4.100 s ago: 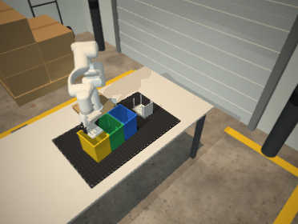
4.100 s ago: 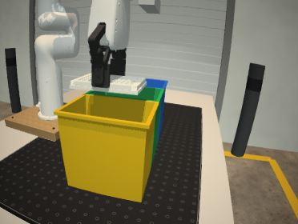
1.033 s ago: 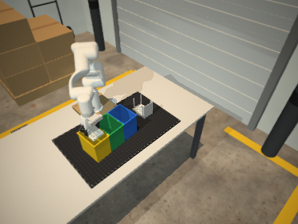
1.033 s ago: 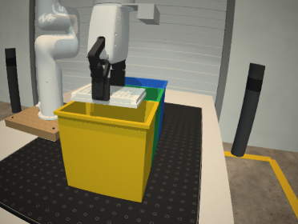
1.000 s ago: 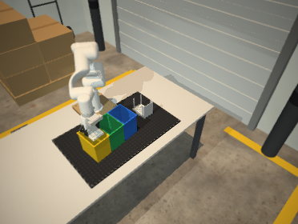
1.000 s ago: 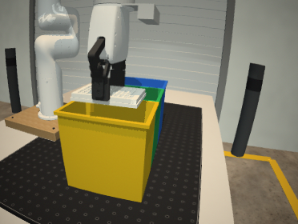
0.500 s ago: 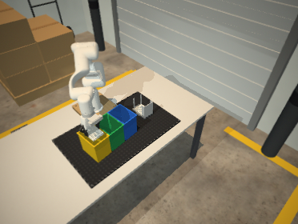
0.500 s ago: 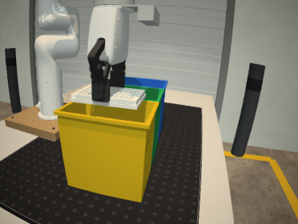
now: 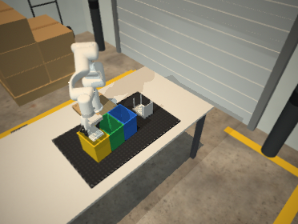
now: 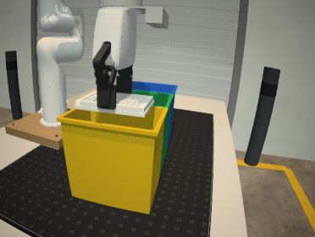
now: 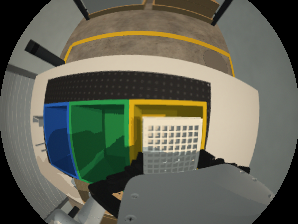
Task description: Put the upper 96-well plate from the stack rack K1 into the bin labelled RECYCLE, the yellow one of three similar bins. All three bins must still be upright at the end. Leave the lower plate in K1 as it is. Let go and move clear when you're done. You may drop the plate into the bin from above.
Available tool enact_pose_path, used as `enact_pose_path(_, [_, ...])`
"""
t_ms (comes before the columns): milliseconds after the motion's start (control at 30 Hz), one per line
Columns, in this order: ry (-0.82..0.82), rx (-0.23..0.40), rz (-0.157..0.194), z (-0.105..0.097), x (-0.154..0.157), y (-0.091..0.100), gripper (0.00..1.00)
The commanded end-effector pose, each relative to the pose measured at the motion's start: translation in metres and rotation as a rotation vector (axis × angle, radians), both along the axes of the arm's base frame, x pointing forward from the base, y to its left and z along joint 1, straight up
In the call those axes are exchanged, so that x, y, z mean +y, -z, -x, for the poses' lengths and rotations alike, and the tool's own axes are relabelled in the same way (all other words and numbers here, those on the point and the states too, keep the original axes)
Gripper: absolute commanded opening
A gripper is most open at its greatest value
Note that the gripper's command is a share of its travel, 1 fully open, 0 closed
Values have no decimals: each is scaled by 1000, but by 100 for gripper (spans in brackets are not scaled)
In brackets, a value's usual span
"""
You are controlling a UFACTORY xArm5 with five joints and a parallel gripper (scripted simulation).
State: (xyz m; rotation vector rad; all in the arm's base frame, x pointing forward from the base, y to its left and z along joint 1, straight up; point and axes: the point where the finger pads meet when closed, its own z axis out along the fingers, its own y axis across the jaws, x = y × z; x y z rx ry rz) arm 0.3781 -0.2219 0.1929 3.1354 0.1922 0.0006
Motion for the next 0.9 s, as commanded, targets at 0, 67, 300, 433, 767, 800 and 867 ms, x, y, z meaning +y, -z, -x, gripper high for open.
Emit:
enact_pose_path(0, [0,-4,2,-1,-1,-1,0])
enact_pose_path(67, [0,-4,2,-1,-1,-1,0])
enact_pose_path(300, [0,-4,2,-1,-1,0,0])
enact_pose_path(433, [0,-4,2,-1,-1,1,100])
enact_pose_path(767, [0,-4,2,-1,-1,1,100])
enact_pose_path(800, [0,-4,2,-1,-1,1,100])
enact_pose_path(867, [0,-4,2,-1,-1,1,100])
